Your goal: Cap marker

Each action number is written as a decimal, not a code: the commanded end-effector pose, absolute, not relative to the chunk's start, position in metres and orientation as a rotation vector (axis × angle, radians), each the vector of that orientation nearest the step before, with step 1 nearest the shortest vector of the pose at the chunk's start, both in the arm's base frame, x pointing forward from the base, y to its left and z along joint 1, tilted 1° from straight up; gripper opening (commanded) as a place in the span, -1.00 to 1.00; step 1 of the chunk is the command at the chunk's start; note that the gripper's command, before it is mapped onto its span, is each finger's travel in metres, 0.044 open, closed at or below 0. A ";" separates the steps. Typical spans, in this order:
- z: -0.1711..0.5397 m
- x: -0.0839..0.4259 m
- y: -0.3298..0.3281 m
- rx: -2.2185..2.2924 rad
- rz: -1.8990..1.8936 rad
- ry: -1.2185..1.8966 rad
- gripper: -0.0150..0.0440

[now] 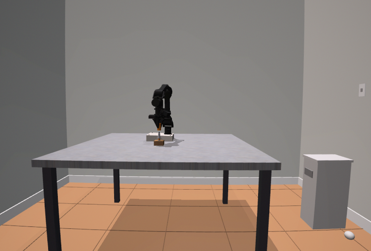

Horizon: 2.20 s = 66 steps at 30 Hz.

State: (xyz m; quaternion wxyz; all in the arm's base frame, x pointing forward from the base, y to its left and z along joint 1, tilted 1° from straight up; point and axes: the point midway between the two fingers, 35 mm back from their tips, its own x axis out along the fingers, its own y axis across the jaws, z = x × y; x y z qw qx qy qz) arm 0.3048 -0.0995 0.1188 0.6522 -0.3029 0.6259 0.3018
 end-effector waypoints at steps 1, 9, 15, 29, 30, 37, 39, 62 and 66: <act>0.111 0.304 -0.100 -0.692 0.690 1.426 -0.49; 0.098 0.305 -0.100 -0.692 0.690 1.426 -0.49; 0.088 0.306 -0.100 -0.692 0.690 1.426 -0.49; 0.066 0.305 -0.099 -0.691 0.690 1.426 -0.49; 0.066 0.305 -0.099 -0.691 0.690 1.426 -0.49; 0.065 0.305 -0.099 -0.691 0.690 1.426 -0.49; 0.065 0.305 -0.099 -0.691 0.690 1.426 -0.49; 0.066 0.305 -0.099 -0.687 0.691 1.424 0.75; 0.066 0.305 -0.099 -0.687 0.691 1.424 1.00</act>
